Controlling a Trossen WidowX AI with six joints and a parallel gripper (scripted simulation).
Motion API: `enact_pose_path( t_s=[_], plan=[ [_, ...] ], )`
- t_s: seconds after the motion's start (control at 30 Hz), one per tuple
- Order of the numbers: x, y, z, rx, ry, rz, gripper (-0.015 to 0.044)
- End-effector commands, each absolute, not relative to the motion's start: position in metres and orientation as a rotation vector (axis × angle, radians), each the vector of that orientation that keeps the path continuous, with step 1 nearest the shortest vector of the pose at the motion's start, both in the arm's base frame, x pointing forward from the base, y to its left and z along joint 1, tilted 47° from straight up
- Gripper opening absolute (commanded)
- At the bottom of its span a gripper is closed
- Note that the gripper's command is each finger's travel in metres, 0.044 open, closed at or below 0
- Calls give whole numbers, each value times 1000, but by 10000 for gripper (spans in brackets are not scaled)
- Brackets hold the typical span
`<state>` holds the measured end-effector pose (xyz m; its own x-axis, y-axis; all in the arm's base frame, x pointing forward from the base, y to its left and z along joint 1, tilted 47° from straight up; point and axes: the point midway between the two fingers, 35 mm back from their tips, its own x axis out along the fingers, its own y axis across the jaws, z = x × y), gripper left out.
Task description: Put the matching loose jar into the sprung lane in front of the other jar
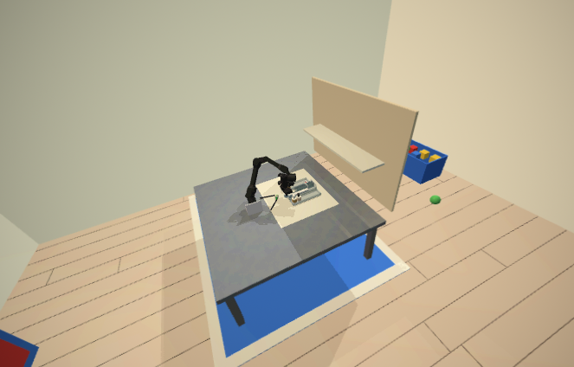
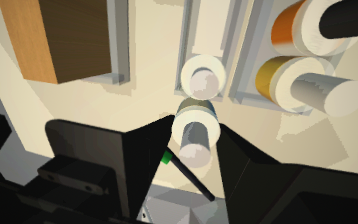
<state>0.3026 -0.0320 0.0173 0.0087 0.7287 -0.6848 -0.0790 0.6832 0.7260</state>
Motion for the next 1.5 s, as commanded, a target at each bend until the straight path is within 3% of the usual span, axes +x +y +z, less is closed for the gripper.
enact_pose_path(
  t_s=[0.0, 1.47],
  plan=[
    [308, -33, 19, 574, 1423, 688, 0],
    [330, -31, 21, 574, 1422, 688, 0]
  ],
)
